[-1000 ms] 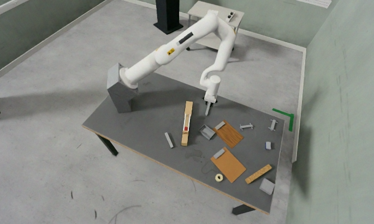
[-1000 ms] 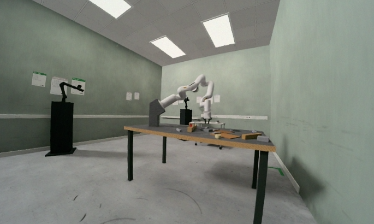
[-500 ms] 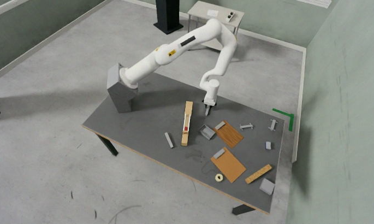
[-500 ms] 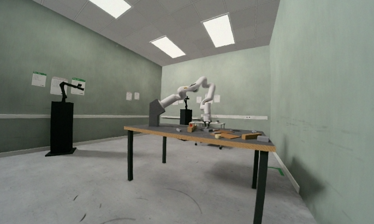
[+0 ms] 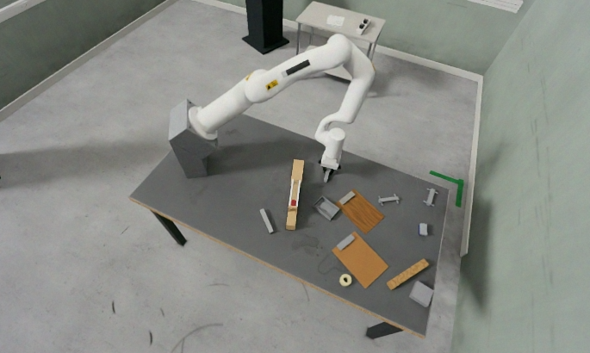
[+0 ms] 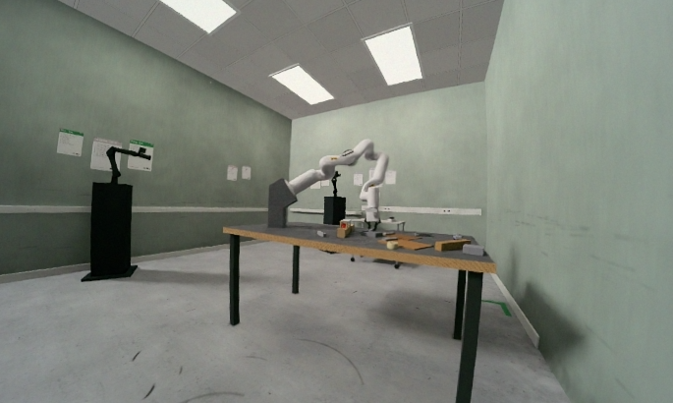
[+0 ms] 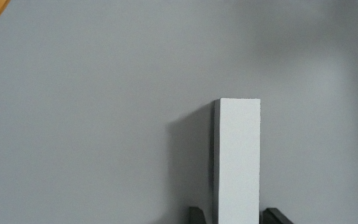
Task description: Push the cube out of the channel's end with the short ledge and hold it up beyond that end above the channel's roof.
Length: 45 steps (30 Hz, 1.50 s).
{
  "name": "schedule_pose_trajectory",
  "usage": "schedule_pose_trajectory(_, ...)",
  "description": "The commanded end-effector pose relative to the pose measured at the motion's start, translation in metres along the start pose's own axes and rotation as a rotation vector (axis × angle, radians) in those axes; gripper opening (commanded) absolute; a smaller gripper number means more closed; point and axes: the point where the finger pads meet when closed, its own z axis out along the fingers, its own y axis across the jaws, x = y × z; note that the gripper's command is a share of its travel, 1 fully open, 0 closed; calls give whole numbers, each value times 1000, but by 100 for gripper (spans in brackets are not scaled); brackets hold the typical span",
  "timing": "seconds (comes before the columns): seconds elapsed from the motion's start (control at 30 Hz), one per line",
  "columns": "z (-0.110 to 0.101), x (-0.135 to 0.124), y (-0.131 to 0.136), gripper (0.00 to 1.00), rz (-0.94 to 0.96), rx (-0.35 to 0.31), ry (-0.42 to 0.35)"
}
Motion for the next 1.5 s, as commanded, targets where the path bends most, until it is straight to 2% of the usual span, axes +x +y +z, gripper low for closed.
schedule_pose_trajectory(0.0, 0, 0, -1, 39, 0, 1, 0)
schedule_pose_trajectory(0.27, 0, 0, -1, 39, 0, 1, 0)
schedule_pose_trajectory(0.3, 0, 0, -1, 0, 0, 1, 0)
schedule_pose_trajectory(1.47, -1, 0, -1, 0, 0, 1, 0)
